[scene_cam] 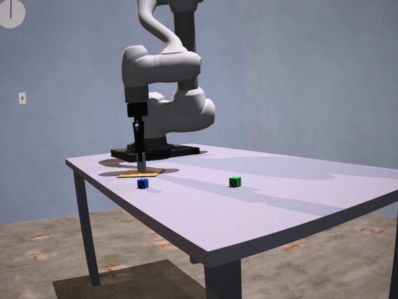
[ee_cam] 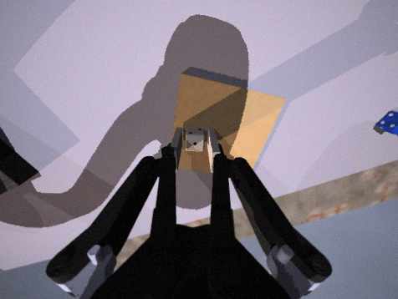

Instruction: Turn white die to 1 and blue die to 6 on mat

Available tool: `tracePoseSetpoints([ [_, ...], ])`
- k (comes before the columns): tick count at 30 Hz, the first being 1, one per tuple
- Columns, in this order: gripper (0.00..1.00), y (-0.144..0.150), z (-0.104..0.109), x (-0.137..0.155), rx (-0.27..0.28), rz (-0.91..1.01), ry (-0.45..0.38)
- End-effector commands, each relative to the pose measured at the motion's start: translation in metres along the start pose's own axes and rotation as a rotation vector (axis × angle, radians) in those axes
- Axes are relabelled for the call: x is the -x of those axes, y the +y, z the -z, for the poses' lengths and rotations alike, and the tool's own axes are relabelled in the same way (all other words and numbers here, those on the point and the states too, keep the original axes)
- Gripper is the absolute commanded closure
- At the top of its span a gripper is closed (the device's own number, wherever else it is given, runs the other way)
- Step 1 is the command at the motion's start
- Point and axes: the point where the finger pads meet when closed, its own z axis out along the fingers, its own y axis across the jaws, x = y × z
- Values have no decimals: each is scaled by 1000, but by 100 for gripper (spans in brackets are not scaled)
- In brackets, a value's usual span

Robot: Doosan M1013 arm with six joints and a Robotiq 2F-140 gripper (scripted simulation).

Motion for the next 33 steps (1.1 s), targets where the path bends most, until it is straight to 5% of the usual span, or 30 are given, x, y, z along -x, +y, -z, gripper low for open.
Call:
tracePoseSetpoints([
  [1, 68, 0, 0, 0, 0, 0, 0],
  [11, 68, 0, 7, 0, 0, 0, 0],
  [33, 68, 0, 89, 0, 0, 0, 0],
])
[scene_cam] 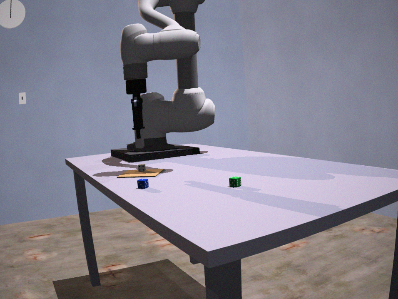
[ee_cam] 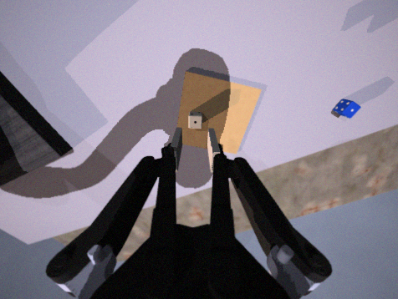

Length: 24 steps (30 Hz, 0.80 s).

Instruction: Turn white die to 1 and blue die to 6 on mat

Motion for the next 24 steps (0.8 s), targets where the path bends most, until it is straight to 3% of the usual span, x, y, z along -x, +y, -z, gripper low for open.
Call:
tracePoseSetpoints([
  [1, 68, 0, 5, 0, 0, 0, 0],
  [5, 68, 0, 6, 0, 0, 0, 0],
  [6, 0, 0, 6, 0, 0, 0, 0],
  [24, 0, 0, 6, 0, 0, 0, 0],
])
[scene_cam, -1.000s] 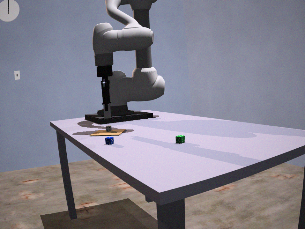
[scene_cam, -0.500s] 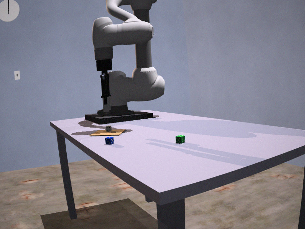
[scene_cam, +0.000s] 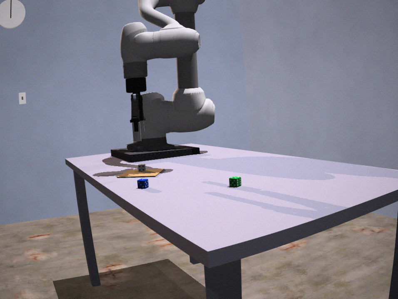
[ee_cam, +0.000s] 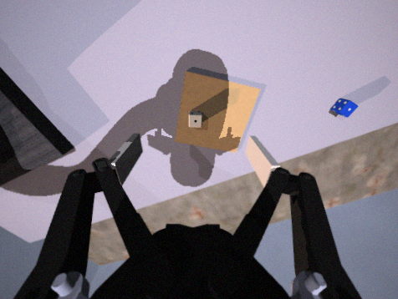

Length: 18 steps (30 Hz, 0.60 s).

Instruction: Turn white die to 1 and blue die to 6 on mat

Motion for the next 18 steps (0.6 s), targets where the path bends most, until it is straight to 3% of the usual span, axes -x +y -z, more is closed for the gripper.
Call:
tracePoseSetpoints([
  [1, 0, 0, 0, 0, 0, 0, 0],
  [4, 0, 21, 2, -1, 0, -28, 0],
  [6, 0, 75, 6, -3, 0, -101, 0],
  [8, 0, 75, 6, -3, 0, -101, 0],
  [9, 0, 111, 7, -6, 0, -150, 0],
  [11, 0, 111, 7, -6, 0, -150, 0],
  [12, 0, 149, 7, -9, 0, -204, 0],
  [15, 0, 150, 7, -9, 0, -204, 0],
  [16, 0, 188, 4, -14, 0, -258, 0],
  [17, 0, 188, 4, -14, 0, -258, 0],
  [18, 0, 216, 1, -17, 0, -308, 0],
])
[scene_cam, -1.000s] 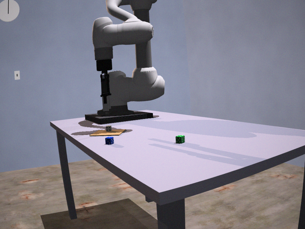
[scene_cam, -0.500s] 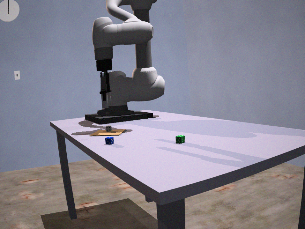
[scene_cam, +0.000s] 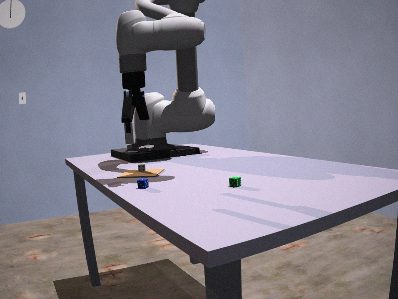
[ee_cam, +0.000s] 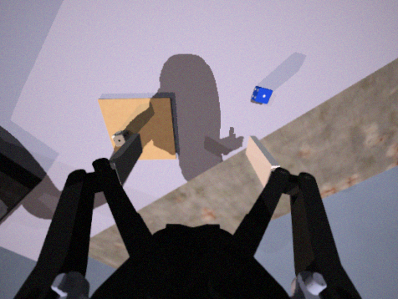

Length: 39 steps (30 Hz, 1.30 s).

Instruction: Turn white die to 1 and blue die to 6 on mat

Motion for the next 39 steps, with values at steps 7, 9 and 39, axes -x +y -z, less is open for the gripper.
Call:
tracePoseSetpoints([
  [7, 0, 117, -17, -43, -5, -179, -6],
  [9, 0, 123, -18, -45, -5, -189, -7],
  [39, 68, 123, -18, -45, -5, -189, -7],
])
